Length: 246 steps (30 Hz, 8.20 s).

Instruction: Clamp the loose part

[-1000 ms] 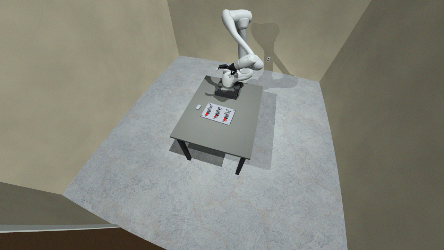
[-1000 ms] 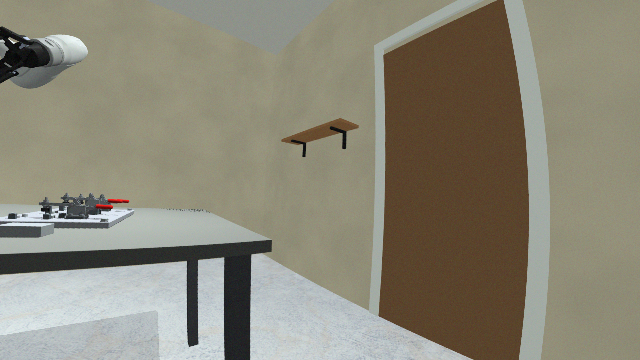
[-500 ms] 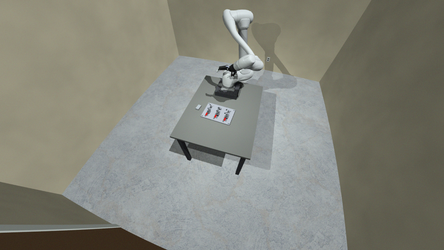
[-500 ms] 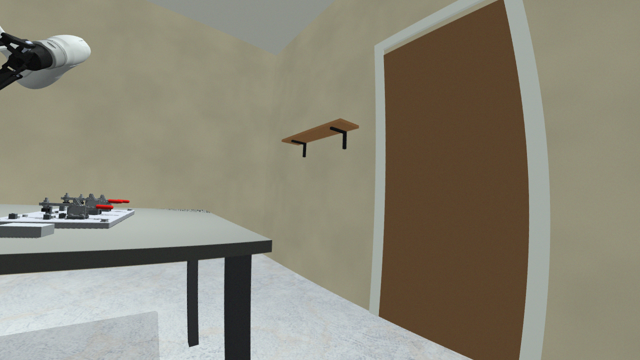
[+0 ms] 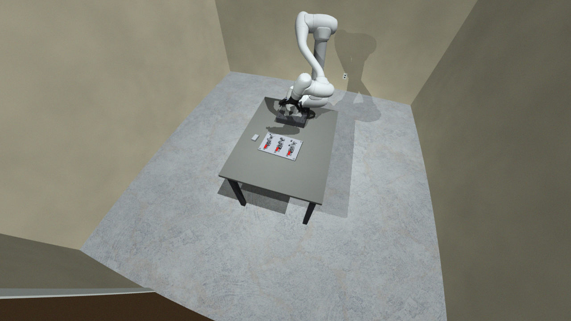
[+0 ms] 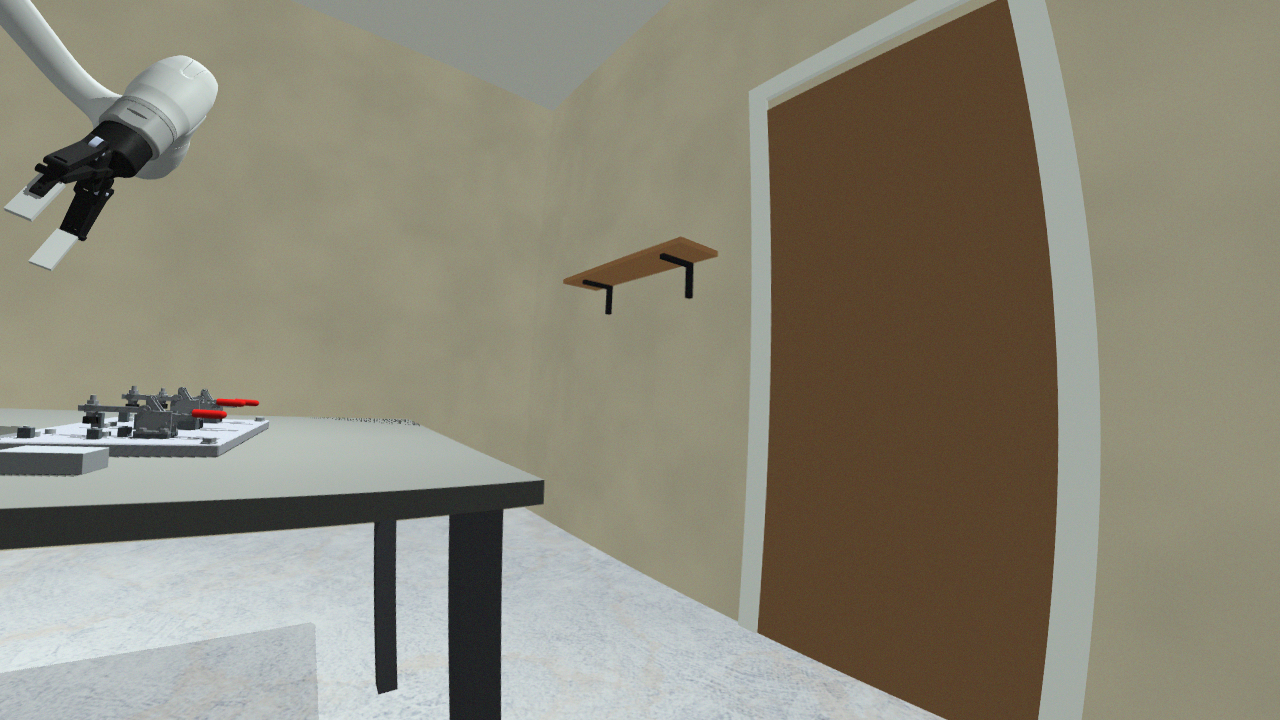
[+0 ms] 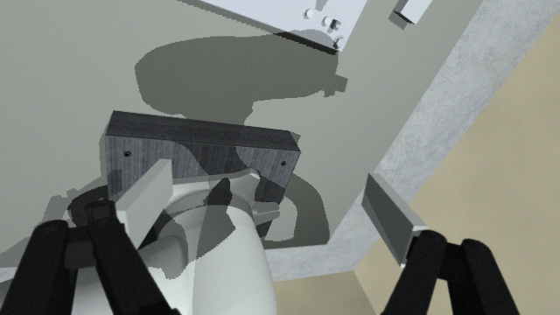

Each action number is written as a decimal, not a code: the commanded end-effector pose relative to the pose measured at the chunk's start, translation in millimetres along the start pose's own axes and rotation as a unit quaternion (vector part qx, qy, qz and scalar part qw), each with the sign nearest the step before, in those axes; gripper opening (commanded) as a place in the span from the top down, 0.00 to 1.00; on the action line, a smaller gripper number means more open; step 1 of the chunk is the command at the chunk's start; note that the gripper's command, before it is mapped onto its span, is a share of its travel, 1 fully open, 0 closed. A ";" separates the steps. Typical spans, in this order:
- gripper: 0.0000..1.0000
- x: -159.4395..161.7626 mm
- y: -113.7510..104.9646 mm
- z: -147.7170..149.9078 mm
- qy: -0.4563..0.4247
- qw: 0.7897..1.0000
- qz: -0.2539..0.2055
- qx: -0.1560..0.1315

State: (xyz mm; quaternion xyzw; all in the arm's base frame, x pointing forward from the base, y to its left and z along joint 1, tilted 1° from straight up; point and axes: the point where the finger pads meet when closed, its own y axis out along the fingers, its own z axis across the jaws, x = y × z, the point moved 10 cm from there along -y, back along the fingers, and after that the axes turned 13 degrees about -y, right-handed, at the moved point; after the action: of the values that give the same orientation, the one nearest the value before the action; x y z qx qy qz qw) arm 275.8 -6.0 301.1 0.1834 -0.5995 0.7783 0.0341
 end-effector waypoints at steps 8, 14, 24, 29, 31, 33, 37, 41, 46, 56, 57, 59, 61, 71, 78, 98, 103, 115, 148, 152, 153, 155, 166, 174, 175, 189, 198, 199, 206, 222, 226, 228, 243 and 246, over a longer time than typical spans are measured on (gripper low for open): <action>0.00 -82.1 26.8 52.3 0.089 0.982 0.129 -0.104; 0.00 -99.9 31.7 75.7 0.121 0.972 0.165 -0.118; 0.00 -100.8 31.9 77.0 0.123 0.971 0.167 -0.119; 0.00 -100.8 31.9 77.0 0.123 0.971 0.167 -0.119; 0.00 -100.8 31.9 77.0 0.123 0.971 0.167 -0.119; 0.90 -100.8 31.9 77.0 0.123 0.971 0.167 -0.119; 0.90 -100.8 31.9 77.0 0.123 0.971 0.167 -0.119; 0.90 -100.8 31.9 77.0 0.123 0.971 0.167 -0.119; 0.90 -100.8 31.9 77.0 0.123 0.971 0.167 -0.119; 0.90 -100.8 31.9 77.0 0.123 0.971 0.167 -0.119; 0.90 -100.8 31.9 77.0 0.123 0.971 0.167 -0.119; 0.90 -100.8 31.9 77.0 0.123 0.971 0.167 -0.119; 0.90 -100.8 31.9 77.0 0.123 0.971 0.167 -0.119; 0.38 -100.8 31.9 77.0 0.123 0.971 0.167 -0.119; 0.38 -100.8 31.9 77.0 0.123 0.971 0.167 -0.119; 0.38 -100.8 31.9 77.0 0.123 0.971 0.167 -0.119; 0.65 -100.8 31.9 77.0 0.123 0.971 0.167 -0.119; 0.65 -100.8 31.9 77.0 0.123 0.971 0.167 -0.119; 0.65 -101.5 32.5 77.6 0.120 0.971 0.165 -0.121; 0.65 -101.8 32.8 77.9 0.118 0.972 0.164 -0.123; 0.65 -101.8 32.8 77.9 0.118 0.972 0.164 -0.123; 0.65 -101.9 32.9 78.0 0.118 0.972 0.163 -0.123; 0.65 -104.1 32.4 79.2 0.117 0.972 0.163 -0.124; 0.65 -128.1 26.1 91.8 0.117 0.972 0.163 -0.124; 0.65 -132.9 24.8 94.4 0.117 0.972 0.163 -0.124; 0.65 -195.6 8.5 127.4 0.117 0.972 0.163 -0.124; 0.65 -211.1 4.4 135.5 0.117 0.972 0.163 -0.124; 0.65 -211.1 4.4 135.5 0.117 0.972 0.163 -0.124; 0.65 -211.7 5.6 135.4 0.117 0.972 0.163 -0.124; 0.65 -225.3 41.7 127.4 0.117 0.972 0.163 -0.124; 0.65 -231.5 58.1 123.8 0.117 0.972 0.163 -0.124; 0.65 -234.5 66.0 122.1 0.117 0.972 0.163 -0.124; 0.65 -246.9 98.8 114.8 0.117 0.972 0.163 -0.124; 0.65 -247.6 100.8 114.4 0.117 0.972 0.163 -0.124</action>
State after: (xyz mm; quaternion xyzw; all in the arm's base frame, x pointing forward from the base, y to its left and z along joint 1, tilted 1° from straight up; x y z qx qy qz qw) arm 506.6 -101.0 153.5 -0.0151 -0.7046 0.7095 -0.0007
